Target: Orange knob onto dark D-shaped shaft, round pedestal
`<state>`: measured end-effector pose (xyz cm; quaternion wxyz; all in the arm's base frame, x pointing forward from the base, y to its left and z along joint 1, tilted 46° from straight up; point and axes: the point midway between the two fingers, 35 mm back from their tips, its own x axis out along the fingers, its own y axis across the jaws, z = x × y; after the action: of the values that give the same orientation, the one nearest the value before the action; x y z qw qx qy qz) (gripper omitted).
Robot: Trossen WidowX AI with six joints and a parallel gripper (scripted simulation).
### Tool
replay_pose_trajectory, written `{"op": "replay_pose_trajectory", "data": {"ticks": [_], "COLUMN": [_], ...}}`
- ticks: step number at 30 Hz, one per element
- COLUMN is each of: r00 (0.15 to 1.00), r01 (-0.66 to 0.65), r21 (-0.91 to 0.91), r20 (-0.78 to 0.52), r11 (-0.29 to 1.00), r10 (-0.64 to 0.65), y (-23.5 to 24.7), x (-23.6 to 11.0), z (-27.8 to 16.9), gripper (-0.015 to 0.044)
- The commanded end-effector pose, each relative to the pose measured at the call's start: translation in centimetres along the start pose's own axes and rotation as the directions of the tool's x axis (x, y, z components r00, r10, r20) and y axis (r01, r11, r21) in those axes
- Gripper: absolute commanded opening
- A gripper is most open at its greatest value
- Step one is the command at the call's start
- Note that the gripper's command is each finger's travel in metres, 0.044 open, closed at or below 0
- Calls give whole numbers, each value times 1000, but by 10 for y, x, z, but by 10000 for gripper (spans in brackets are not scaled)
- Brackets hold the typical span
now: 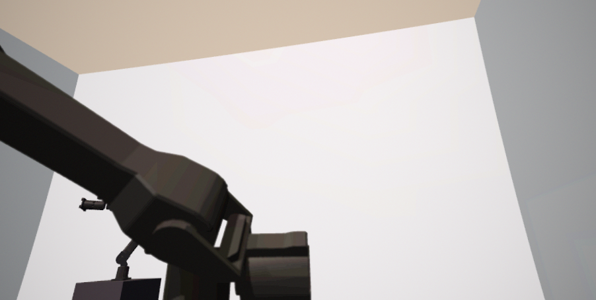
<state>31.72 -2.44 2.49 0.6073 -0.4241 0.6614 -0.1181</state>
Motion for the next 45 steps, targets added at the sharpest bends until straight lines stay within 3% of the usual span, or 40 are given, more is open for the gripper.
{"op": "replay_pose_trajectory", "data": {"ticks": [1, 20, 38, 45], "r00": [1000, 1000, 1000, 1000], "r01": [3, 3, 3, 3], "r21": [-5, -37, 50, -28], "r20": [-1, -1, -1, -1], "r11": [1000, 999, 999, 1000], "r10": [-3, -3, -3, -3], "y": [0, -1, -1, -1], "x": [1, 2, 3, 4], "z": [0, 0, 0, 0], "gripper": [0, 0, 0, 0]}}
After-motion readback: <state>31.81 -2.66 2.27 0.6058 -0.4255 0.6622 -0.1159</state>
